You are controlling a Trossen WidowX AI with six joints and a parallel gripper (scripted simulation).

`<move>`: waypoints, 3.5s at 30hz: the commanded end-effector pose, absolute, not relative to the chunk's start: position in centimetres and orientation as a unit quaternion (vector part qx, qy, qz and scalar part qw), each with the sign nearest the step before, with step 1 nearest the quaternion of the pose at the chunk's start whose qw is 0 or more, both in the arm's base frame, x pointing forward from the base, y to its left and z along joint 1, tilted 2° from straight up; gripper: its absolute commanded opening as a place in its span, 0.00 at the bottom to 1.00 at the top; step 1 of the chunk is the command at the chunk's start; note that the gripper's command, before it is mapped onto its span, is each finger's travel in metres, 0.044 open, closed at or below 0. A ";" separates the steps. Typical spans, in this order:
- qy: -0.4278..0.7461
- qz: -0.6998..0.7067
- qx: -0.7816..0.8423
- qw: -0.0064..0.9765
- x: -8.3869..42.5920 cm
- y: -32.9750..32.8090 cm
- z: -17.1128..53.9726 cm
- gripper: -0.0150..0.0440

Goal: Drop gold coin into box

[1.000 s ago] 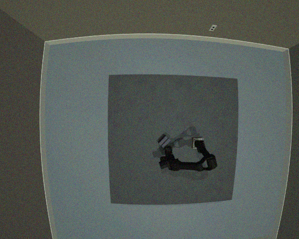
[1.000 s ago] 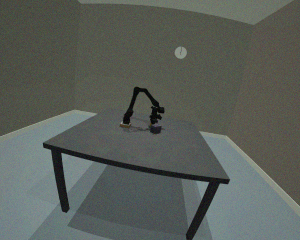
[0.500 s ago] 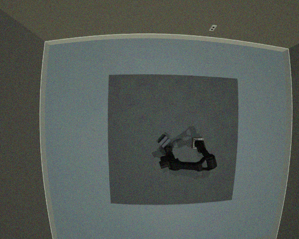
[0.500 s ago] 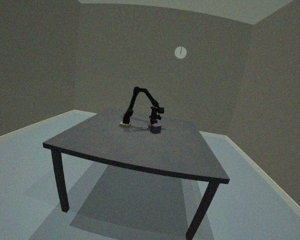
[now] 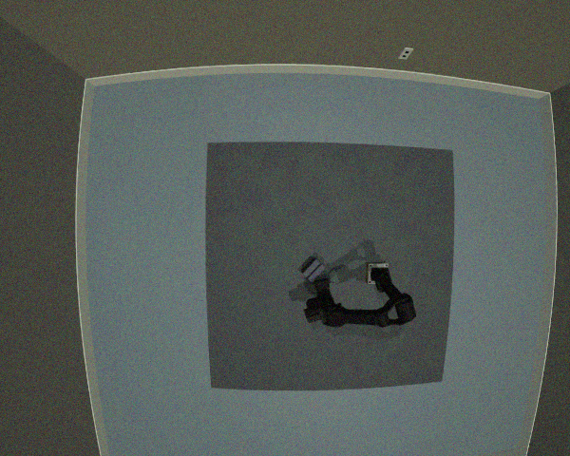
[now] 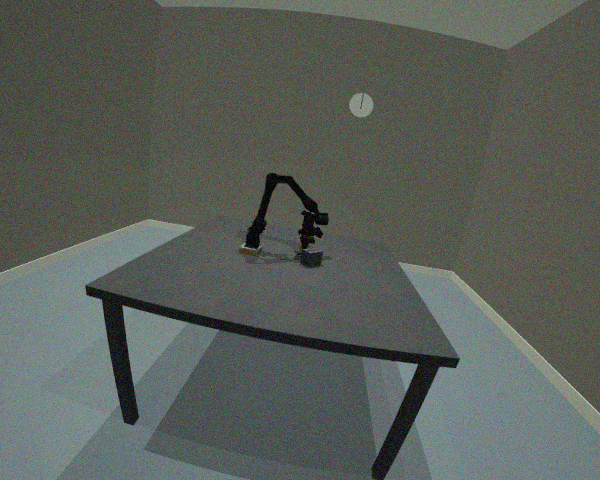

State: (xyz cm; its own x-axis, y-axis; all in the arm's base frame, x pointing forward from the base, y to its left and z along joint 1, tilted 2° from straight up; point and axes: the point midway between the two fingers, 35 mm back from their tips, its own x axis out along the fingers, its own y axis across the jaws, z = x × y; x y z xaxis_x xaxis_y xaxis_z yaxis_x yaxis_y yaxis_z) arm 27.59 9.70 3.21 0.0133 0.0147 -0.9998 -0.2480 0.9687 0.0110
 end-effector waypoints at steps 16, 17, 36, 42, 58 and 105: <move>0.693 0.097 -0.078 0.710 28.1 9.9 8.4 0.25; 0.693 0.097 -0.078 0.710 28.1 9.9 8.7 0.25; 0.686 0.152 -0.129 0.699 27.6 9.7 11.4 0.25; 0.668 0.220 -0.199 0.683 27.6 9.6 11.4 0.25; 0.640 0.292 -0.273 0.657 28.0 8.8 11.5 0.25; 0.640 0.288 -0.276 0.657 32.3 -2.1 11.2 0.25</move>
